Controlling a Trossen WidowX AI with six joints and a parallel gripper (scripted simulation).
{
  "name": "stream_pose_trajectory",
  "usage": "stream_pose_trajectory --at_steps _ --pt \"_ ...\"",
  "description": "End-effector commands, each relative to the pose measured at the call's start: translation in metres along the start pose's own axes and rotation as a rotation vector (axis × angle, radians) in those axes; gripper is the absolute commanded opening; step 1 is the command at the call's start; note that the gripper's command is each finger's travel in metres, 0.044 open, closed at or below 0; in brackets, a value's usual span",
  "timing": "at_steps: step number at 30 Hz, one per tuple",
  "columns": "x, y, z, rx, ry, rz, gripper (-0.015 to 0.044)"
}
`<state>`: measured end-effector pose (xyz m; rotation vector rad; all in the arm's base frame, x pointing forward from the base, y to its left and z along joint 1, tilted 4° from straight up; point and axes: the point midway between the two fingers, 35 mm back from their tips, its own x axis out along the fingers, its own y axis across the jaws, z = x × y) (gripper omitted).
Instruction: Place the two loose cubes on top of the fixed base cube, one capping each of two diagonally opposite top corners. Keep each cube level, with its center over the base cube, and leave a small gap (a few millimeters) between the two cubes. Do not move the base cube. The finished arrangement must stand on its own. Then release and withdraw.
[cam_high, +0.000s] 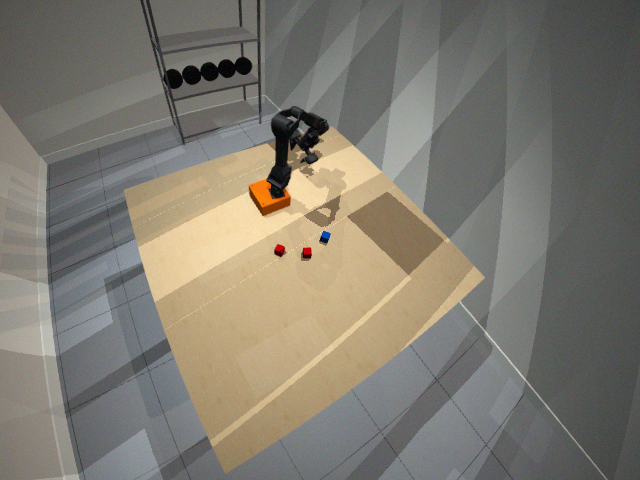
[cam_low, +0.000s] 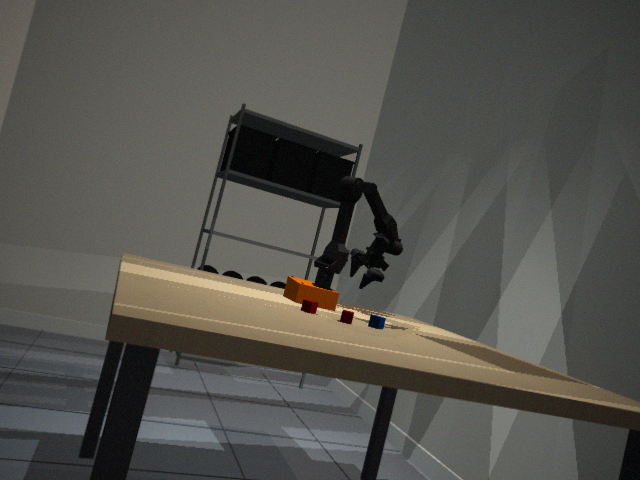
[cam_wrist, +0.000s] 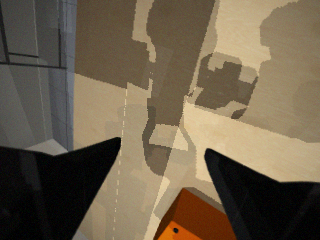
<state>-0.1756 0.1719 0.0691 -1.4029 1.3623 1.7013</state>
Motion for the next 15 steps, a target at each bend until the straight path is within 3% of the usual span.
stream_pose_trajectory --at_steps 1,5,15 --pt "0.000 -0.001 0.000 0.002 -0.002 0.000 0.0374" --pt "-0.007 -0.022 0.008 0.042 -0.043 -0.002 0.0269" --pt "-0.037 -0.083 0.027 0.106 -0.136 -0.046 0.0265"
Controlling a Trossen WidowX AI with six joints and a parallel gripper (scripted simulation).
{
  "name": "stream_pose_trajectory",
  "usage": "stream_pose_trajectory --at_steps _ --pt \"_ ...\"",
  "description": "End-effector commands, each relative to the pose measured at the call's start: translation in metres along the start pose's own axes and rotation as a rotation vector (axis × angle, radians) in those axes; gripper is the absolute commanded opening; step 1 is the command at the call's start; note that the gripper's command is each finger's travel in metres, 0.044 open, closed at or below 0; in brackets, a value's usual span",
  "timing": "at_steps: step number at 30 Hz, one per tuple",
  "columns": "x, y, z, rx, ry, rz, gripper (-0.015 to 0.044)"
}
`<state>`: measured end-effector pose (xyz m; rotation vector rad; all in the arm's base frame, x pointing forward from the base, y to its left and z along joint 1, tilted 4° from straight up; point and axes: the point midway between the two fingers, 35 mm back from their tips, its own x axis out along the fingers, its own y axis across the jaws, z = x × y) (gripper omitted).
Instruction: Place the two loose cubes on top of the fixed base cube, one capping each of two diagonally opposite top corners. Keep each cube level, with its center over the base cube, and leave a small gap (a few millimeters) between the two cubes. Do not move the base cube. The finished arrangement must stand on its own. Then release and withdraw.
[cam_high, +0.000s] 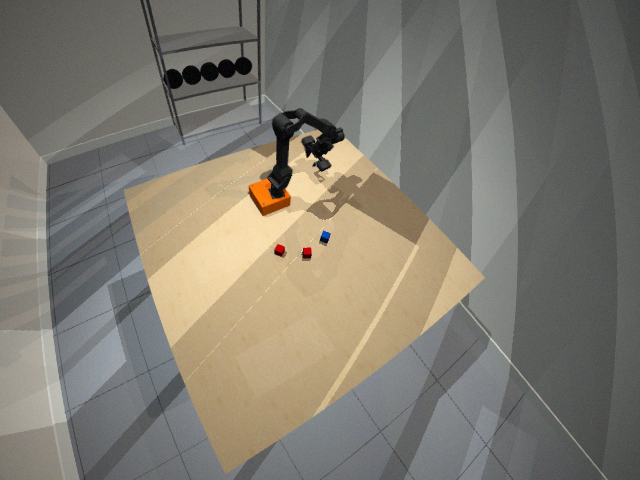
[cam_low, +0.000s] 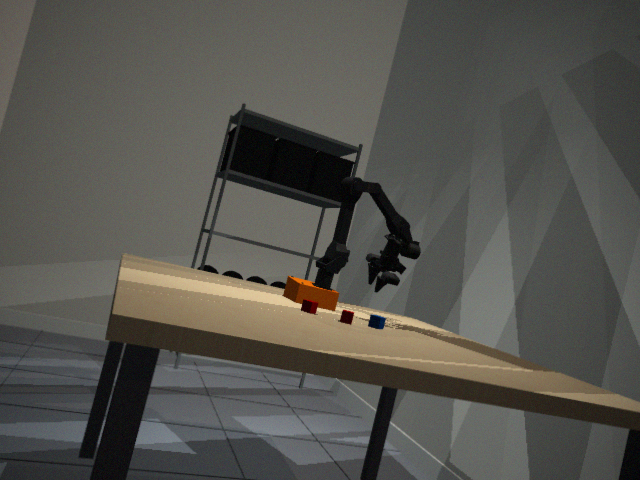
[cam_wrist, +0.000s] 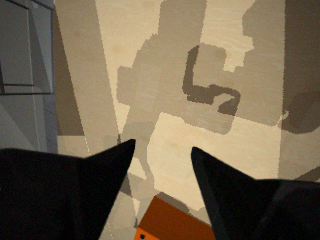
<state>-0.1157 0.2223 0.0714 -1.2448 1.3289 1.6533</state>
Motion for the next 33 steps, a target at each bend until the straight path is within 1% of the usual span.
stream_pose_trajectory --at_steps 1,9,17,25,33 --pt "-0.009 -0.021 0.008 0.019 -0.026 -0.020 0.0265" --pt "-0.033 -0.074 0.016 0.072 -0.086 -0.068 0.0265" --pt "-0.057 -0.129 0.011 0.127 -0.132 -0.123 0.0265" --pt "-0.082 -0.182 -0.008 0.186 -0.163 -0.181 0.0265" --pt "-0.105 -0.230 -0.040 0.247 -0.180 -0.239 0.0265"
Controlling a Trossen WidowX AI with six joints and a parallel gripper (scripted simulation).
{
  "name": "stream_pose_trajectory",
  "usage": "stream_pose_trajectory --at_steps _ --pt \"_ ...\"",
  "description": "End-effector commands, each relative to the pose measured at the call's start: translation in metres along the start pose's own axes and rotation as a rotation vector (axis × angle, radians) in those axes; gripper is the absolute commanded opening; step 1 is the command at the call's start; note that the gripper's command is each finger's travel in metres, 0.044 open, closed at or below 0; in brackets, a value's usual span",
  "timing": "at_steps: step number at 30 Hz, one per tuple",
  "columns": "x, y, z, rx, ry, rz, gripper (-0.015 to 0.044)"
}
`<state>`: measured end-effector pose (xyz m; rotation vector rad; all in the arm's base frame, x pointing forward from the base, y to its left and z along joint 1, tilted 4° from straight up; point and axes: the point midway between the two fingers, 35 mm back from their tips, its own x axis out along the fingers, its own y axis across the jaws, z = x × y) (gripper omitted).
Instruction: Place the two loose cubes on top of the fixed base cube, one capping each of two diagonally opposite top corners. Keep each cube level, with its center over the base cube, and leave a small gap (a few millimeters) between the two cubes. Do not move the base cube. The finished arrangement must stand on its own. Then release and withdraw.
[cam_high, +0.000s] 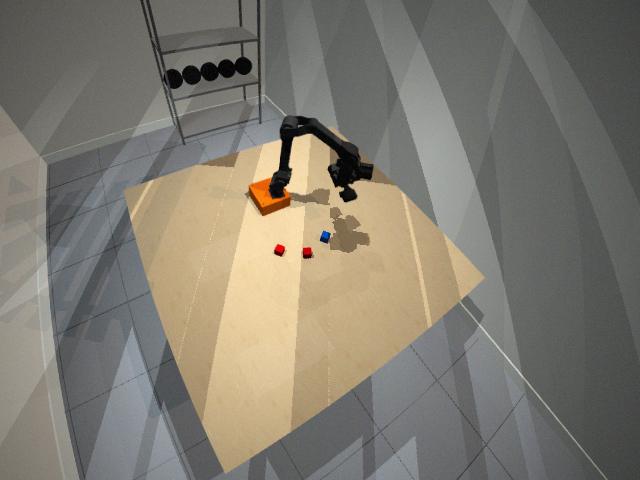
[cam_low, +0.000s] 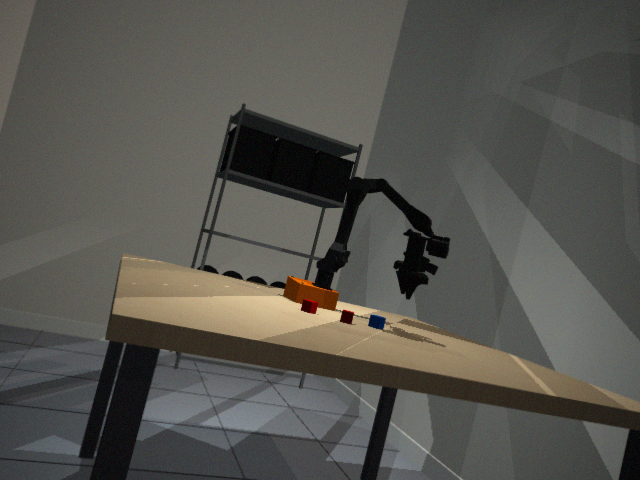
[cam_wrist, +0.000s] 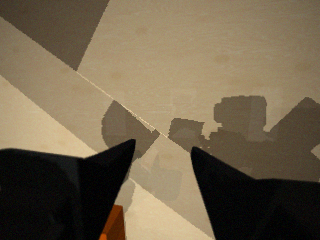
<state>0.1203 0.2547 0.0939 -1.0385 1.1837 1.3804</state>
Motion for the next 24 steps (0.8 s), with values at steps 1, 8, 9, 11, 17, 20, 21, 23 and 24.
stream_pose_trajectory --at_steps 1,8,9,11,17,20,21,23,24 --pt "-0.006 -0.024 -0.008 0.022 0.002 -0.025 0.0265" --pt "-0.021 -0.071 -0.035 0.074 0.001 -0.078 0.0265" --pt "-0.024 -0.078 -0.039 0.082 0.002 -0.085 0.0265" --pt "-0.028 -0.090 -0.049 0.097 0.004 -0.100 0.0265" --pt "-0.042 -0.123 -0.083 0.143 0.015 -0.140 0.0265" --pt "-0.049 -0.138 -0.102 0.166 0.023 -0.159 0.0265" --pt "-0.052 -0.142 -0.108 0.174 0.026 -0.165 0.0265" --pt "-0.056 -0.151 -0.122 0.190 0.033 -0.176 0.0265" --pt "-0.059 -0.155 -0.129 0.198 0.036 -0.182 0.0265"
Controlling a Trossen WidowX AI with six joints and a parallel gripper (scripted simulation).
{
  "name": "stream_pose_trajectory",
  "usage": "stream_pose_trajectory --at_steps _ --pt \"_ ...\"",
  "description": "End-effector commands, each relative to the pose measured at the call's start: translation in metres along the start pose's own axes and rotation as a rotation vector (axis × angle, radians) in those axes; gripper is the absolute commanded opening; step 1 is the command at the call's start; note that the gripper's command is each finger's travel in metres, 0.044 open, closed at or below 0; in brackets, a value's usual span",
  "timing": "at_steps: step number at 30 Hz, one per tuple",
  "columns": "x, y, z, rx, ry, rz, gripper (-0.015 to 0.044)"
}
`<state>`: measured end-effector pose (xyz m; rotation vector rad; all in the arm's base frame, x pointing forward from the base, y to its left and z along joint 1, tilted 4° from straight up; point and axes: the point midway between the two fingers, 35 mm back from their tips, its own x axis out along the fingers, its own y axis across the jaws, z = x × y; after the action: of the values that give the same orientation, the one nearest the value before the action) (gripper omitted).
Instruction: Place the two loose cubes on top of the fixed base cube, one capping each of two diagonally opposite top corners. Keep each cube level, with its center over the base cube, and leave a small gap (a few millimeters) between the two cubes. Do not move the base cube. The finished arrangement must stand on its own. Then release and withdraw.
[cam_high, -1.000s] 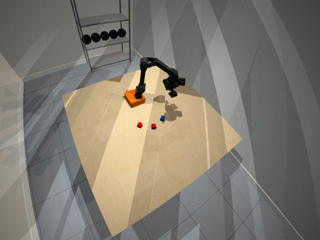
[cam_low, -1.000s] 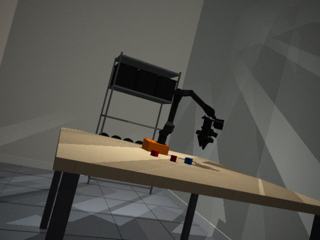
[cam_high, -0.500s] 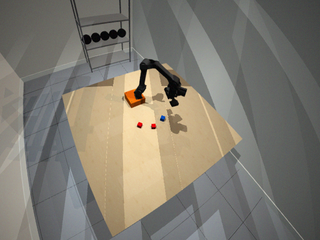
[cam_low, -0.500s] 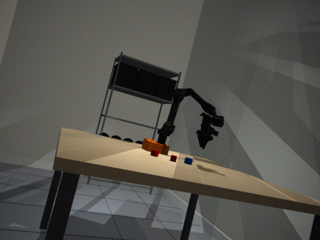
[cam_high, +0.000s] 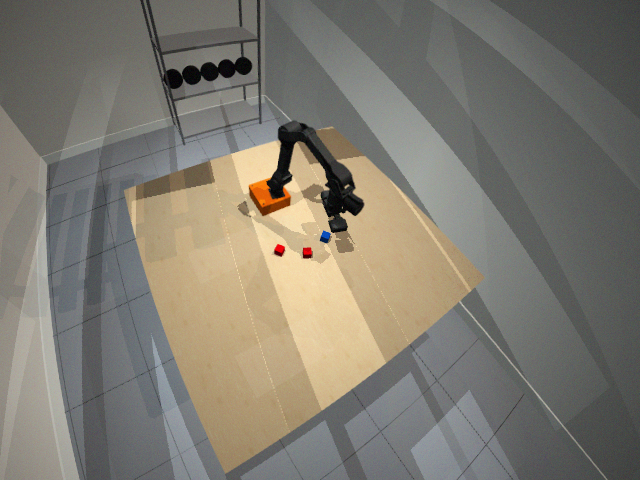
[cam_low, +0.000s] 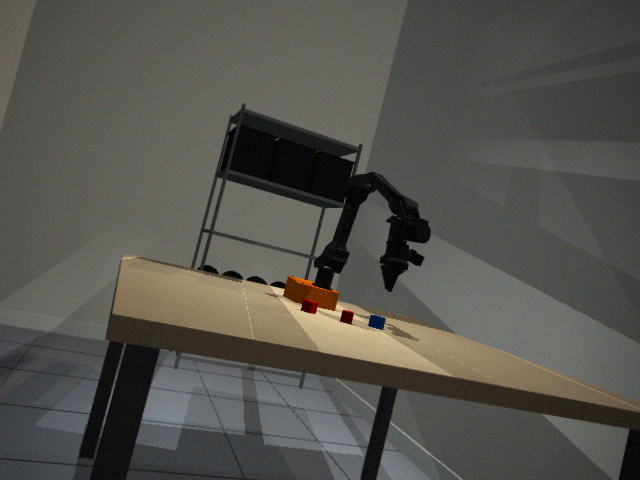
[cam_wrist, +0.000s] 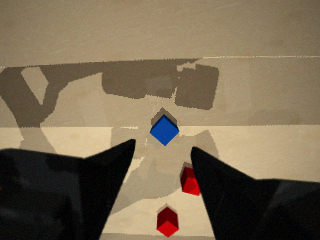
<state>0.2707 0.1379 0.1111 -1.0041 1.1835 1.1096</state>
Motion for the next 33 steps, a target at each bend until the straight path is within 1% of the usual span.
stream_pose_trajectory --at_steps 1,12,16,18,23,28,33 --pt "-0.004 -0.019 -0.020 0.023 0.018 -0.016 0.0265" --pt "-0.020 -0.065 -0.099 0.107 0.070 -0.066 0.0265" --pt "-0.020 -0.067 -0.104 0.112 0.073 -0.069 0.0265" --pt "-0.009 -0.069 -0.105 0.112 0.073 -0.069 0.0265" --pt "0.035 -0.071 -0.108 0.112 0.073 -0.069 0.0265" --pt "0.041 -0.071 -0.109 0.112 0.073 -0.069 0.0265" --pt "0.056 -0.072 -0.110 0.112 0.073 -0.068 0.0265"
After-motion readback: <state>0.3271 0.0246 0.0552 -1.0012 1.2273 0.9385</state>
